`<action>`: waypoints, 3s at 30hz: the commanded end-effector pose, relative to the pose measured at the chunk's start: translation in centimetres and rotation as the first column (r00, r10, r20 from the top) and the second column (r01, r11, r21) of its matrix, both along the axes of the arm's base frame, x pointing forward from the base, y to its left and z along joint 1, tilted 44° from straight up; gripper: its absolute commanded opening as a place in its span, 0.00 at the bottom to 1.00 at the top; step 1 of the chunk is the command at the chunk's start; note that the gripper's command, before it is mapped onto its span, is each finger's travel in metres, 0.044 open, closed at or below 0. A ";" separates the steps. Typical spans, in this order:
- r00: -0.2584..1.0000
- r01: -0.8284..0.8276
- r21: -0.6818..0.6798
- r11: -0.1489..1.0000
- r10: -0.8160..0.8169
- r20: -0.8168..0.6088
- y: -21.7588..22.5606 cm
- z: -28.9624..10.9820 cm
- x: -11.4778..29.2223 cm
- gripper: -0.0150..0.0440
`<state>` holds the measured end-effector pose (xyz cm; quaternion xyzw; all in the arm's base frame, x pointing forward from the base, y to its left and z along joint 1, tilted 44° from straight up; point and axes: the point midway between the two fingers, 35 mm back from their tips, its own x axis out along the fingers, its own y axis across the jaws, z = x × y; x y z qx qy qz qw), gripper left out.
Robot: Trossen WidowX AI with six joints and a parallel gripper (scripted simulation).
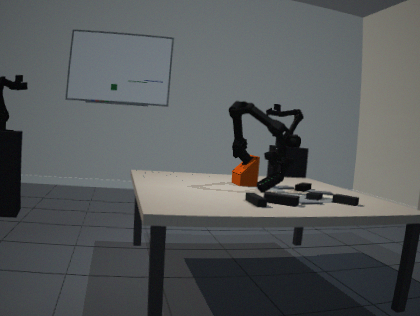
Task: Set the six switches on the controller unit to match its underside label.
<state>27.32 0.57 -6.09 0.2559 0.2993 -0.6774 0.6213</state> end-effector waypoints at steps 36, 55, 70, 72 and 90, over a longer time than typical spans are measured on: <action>1.000 0.003 0.078 0.997 -0.003 0.001 -0.9 3.4 0.3 0.82; 1.000 0.006 0.117 0.993 -0.006 0.002 -1.6 4.9 0.4 0.82; 1.000 0.009 0.146 0.989 -0.009 0.003 -2.2 5.9 0.4 0.82; 1.000 0.009 0.150 0.989 -0.010 0.003 -2.3 6.1 0.4 0.82; 1.000 0.012 0.185 0.983 -0.013 0.004 -2.7 7.4 0.6 0.82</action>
